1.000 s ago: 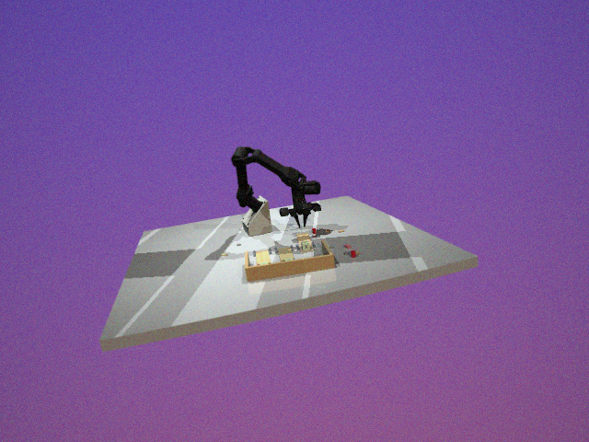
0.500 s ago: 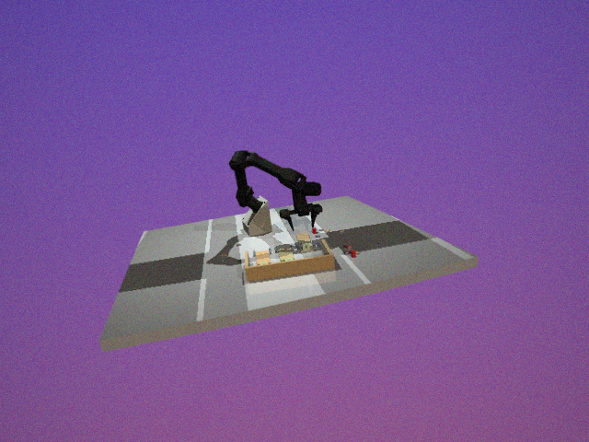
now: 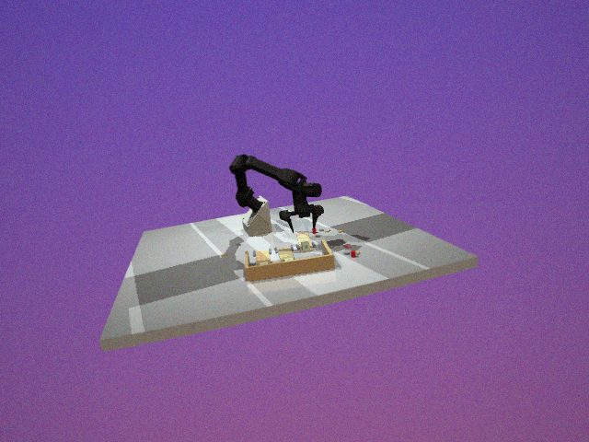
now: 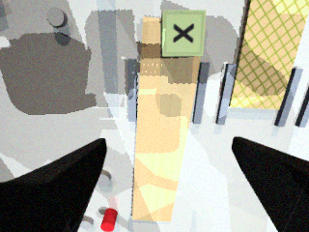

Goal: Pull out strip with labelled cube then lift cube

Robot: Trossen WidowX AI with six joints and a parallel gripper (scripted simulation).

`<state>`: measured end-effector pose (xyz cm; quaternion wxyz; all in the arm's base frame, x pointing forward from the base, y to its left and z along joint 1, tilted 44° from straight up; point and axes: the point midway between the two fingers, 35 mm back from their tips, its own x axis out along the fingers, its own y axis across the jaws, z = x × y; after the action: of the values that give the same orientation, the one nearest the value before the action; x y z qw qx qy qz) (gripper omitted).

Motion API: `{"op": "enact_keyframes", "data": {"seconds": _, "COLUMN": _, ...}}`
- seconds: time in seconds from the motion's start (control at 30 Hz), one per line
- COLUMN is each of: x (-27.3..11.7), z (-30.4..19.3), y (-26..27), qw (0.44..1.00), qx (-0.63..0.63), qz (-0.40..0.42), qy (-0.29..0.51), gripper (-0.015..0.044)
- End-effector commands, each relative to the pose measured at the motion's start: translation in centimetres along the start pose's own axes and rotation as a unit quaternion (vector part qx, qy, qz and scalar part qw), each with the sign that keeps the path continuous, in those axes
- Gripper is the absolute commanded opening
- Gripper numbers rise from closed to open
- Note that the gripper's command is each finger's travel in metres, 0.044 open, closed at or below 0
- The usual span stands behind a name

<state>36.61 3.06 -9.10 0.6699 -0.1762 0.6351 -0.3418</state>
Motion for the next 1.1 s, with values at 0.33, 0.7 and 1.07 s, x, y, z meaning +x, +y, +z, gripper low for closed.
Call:
{"op": "enact_keyframes", "data": {"seconds": 0.33, "x": -0.4, "z": 5.7, "y": -0.8, "qw": 1.0, "qx": -0.002, "qz": -0.003, "qy": 0.0, "gripper": 0.044}}
{"op": "enact_keyframes", "data": {"seconds": 0.7, "x": 0.4, "z": 7.3, "y": -1.1, "qw": 1.0, "qx": -0.002, "qz": -0.004, "qy": -0.001, "gripper": 0.0282}}
{"op": "enact_keyframes", "data": {"seconds": 1.07, "x": 2.2, "z": 7.4, "y": -1.1, "qw": 1.0, "qx": -0.002, "qz": -0.004, "qy": -0.001, "gripper": 0.025}}
